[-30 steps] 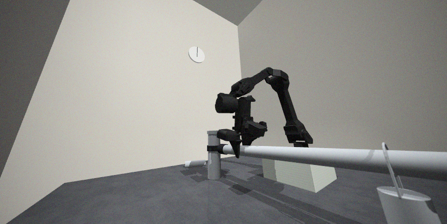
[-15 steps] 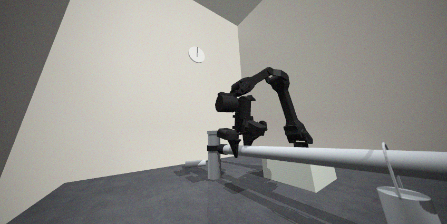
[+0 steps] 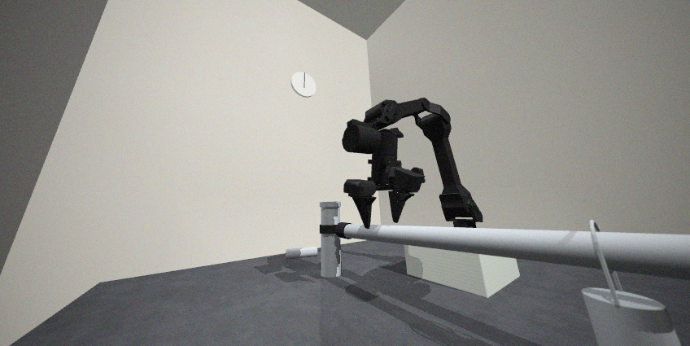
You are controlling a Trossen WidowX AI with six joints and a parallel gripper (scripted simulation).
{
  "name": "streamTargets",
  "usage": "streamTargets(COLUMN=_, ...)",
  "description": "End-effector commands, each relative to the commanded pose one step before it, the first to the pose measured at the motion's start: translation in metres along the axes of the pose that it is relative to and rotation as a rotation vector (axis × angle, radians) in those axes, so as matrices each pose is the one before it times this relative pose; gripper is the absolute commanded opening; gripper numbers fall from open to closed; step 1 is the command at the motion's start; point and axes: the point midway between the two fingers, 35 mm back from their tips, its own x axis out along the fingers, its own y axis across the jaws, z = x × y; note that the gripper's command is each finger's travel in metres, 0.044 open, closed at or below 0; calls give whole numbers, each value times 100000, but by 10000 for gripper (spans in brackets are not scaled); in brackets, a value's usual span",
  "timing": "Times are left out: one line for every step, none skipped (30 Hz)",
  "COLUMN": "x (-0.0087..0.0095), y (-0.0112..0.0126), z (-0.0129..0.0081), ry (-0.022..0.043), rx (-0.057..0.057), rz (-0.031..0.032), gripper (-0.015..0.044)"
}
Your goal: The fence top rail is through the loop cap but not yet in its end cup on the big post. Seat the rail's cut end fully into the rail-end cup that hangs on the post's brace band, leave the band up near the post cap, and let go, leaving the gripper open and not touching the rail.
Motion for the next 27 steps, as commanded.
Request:
streamTargets(x=-1043, y=6, z=-6, ry=-46, rx=-35, rz=-24, gripper=440)
streamTargets(x=-737, y=45, z=1, ry=-16, rx=-1, rz=0, gripper=440)
streamTargets(x=-962, y=90, z=1, ry=-19, rx=-3, rz=3, gripper=440)
streamTargets(x=-842, y=108, z=0, ry=-16, rx=-3, rz=7, gripper=440)
streamTargets(x=-669, y=105, z=0, ry=-12, rx=-3, rz=8, gripper=440)
streamTargets(x=-437, y=78, z=0, ry=-8, rx=-2, rz=6, gripper=440)
streamTargets(x=-154, y=29, z=0, ry=-3, rx=-1, rz=2, gripper=440)
streamTargets(x=0, y=0, z=0, ry=0, rx=0, rz=0, gripper=440)
streamTargets(x=0, y=0, z=0, ry=0, rx=0, rz=0, gripper=440)
streamTargets(x=0, y=0, z=0, ry=0, rx=0, rz=0, gripper=440)
streamTargets(x=0, y=0, z=0, ry=0, rx=0, rz=0, gripper=440)
streamTargets(x=0, y=0, z=0, ry=0, rx=0, rz=0, gripper=440)
streamTargets(x=0, y=0, z=0, ry=0, rx=0, rz=0, gripper=440)
streamTargets(x=0, y=0, z=0, ry=0, rx=0, rz=0, gripper=440)
streamTargets(x=0, y=0, z=0, ry=0, rx=0, rz=0, gripper=440)
streamTargets(x=0, y=0, z=0, ry=0, rx=0, rz=0, gripper=440)
streamTargets(x=0, y=0, z=0, ry=0, rx=0, rz=0, gripper=440)
streamTargets(x=0, y=0, z=0, ry=0, rx=0, rz=0, gripper=440)
streamTargets(x=0, y=0, z=0, ry=0, rx=0, rz=0, gripper=440)
streamTargets(x=0, y=0, z=0, ry=0, rx=0, rz=0, gripper=440)
streamTargets(x=0, y=0, z=0, ry=0, rx=0, rz=0, gripper=440)
streamTargets(x=0, y=0, z=0, ry=0, rx=0, rz=0, gripper=440)
streamTargets(x=0, y=0, z=0, ry=0, rx=0, rz=0, gripper=440)
streamTargets(x=0, y=0, z=0, ry=0, rx=0, rz=0, gripper=440)
streamTargets(x=0, y=0, z=0, ry=0, rx=0, rz=0, gripper=440)
streamTargets(x=0, y=0, z=0, ry=0, rx=0, rz=0, gripper=440)
streamTargets(x=0, y=0, z=0, ry=0, rx=0, rz=0, gripper=440)
